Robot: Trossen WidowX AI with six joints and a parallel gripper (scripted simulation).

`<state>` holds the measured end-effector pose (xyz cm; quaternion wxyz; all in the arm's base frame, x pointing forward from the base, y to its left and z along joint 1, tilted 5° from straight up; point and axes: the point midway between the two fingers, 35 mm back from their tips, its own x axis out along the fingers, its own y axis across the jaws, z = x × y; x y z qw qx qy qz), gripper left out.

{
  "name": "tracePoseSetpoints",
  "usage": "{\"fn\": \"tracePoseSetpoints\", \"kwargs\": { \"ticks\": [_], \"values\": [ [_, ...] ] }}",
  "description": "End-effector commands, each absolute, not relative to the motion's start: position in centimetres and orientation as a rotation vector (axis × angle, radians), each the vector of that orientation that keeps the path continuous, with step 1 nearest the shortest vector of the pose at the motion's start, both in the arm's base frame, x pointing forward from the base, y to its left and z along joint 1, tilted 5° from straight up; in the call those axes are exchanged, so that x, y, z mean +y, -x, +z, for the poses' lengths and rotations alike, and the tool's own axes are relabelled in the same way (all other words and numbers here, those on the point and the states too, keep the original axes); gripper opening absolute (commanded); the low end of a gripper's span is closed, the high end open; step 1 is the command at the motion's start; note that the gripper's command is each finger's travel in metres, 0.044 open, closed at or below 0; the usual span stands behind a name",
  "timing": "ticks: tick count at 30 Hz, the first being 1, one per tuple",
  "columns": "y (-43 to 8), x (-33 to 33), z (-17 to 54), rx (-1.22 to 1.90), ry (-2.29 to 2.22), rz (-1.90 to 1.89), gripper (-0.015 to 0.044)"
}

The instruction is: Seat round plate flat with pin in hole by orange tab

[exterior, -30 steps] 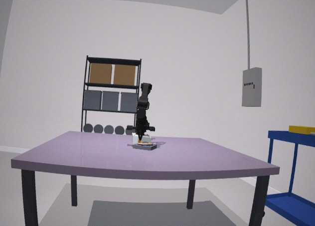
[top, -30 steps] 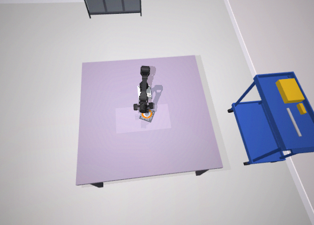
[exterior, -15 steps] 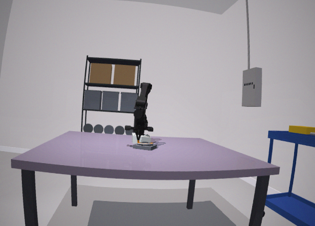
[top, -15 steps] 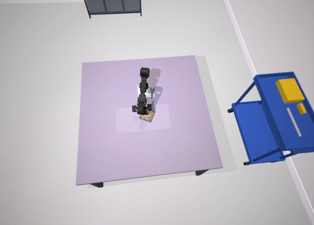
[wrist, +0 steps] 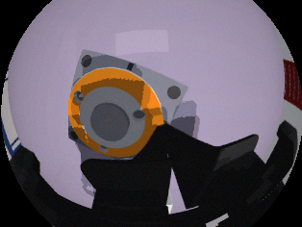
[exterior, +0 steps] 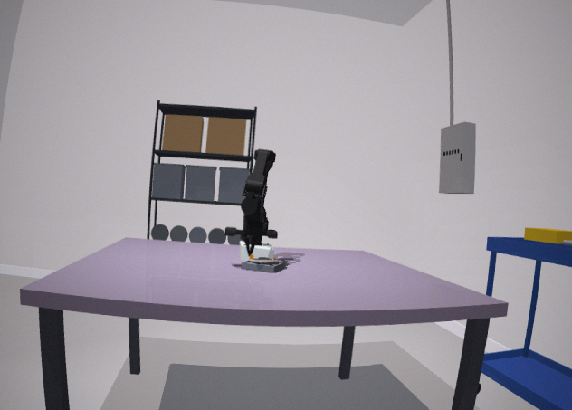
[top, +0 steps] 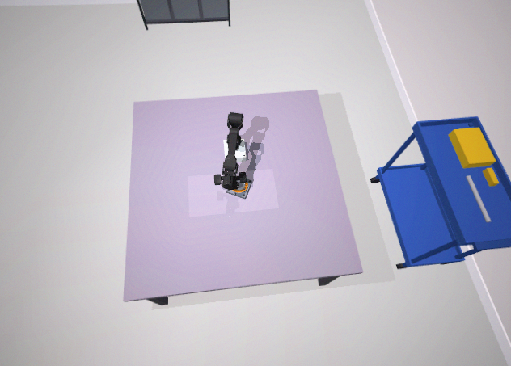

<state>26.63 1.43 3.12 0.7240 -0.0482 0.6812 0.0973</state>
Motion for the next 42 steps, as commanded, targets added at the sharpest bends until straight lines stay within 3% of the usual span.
{"fn": "tracePoseSetpoints", "kwargs": {
  "ticks": [1,42],
  "values": [
    [-27.3,1.5,3.2,1.5,0.11,0.216,0.0],
    [-30.7,4.2,3.9,1.497,0.108,0.218,0.0]
  ]
}}
